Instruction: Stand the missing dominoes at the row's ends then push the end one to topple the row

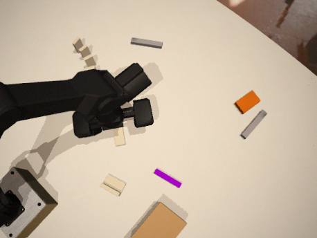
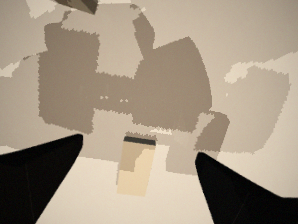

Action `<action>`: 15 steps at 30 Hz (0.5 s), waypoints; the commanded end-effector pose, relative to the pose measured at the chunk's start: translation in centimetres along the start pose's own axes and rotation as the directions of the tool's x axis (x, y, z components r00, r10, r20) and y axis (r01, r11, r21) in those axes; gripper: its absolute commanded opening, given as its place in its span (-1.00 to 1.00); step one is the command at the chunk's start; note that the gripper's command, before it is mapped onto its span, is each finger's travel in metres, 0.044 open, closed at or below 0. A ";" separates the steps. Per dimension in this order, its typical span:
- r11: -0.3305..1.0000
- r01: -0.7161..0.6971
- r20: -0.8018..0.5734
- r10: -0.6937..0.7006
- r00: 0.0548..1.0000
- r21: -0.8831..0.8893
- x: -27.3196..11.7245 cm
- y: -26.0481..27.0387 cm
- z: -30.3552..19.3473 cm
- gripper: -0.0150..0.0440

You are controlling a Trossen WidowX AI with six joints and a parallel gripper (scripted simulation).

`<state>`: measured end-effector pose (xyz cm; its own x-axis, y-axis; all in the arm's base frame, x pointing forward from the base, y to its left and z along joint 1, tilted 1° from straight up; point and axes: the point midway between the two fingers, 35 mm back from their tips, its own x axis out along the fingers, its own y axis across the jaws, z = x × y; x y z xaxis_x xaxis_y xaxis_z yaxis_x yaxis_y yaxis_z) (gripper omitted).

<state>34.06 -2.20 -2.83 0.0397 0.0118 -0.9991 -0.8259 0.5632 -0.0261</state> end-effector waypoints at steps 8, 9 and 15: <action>1.000 -0.006 -0.010 0.006 1.000 -0.005 1.1 0.2 -0.3 1.00; 1.000 -0.006 -0.010 0.006 1.000 -0.005 1.1 0.2 -0.3 0.91; 1.000 -0.006 -0.010 0.006 1.000 -0.005 1.1 0.2 -0.3 0.38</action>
<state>33.83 -2.19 -3.91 0.0300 0.0124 -0.9995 -0.8262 0.5631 -0.0178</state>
